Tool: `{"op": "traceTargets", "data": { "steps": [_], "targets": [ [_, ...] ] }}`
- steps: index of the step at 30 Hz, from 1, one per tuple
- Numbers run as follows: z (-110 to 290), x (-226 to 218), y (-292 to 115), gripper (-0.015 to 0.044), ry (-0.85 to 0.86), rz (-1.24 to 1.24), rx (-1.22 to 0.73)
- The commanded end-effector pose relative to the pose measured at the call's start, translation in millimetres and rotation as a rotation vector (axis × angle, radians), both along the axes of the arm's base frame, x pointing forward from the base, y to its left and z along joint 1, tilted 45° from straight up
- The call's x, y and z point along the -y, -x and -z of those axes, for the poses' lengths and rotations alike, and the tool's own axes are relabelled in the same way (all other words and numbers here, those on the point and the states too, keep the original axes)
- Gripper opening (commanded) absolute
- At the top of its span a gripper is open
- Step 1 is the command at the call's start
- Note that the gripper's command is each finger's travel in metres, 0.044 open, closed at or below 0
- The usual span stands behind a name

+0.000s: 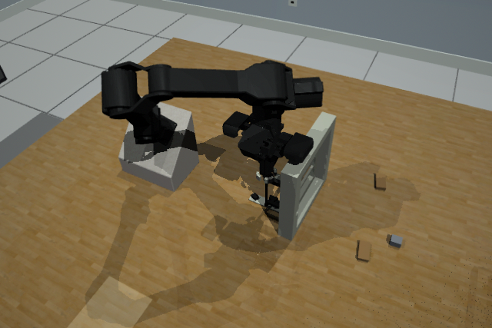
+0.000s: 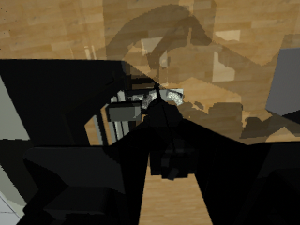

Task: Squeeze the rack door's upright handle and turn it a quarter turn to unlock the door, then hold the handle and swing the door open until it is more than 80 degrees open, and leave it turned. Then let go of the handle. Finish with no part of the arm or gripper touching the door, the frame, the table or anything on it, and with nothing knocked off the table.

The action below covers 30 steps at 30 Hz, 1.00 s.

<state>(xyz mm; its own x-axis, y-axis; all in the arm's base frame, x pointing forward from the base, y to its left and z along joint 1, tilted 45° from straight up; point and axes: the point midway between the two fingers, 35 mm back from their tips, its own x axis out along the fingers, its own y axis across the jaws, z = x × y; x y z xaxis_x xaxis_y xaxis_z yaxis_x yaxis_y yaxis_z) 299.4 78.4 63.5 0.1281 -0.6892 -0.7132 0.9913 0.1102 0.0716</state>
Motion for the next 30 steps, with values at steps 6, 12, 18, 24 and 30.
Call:
{"op": "traceTargets", "data": {
  "steps": [6, 12, 18, 24, 30],
  "targets": [
    [0.1, 0.6, -0.3, 0.0027, -0.039, 0.223, 0.216],
    [0.1, 0.6, -0.3, 0.0027, -0.039, 0.223, 0.216],
    [0.1, 0.6, -0.3, 0.0106, -0.039, 0.223, 0.216],
    [0.1, 0.6, -0.3, 0.0263, -0.039, 0.223, 0.216],
    [0.1, 0.6, -0.3, 0.0299, -0.023, 0.135, 0.132]
  ]
}}
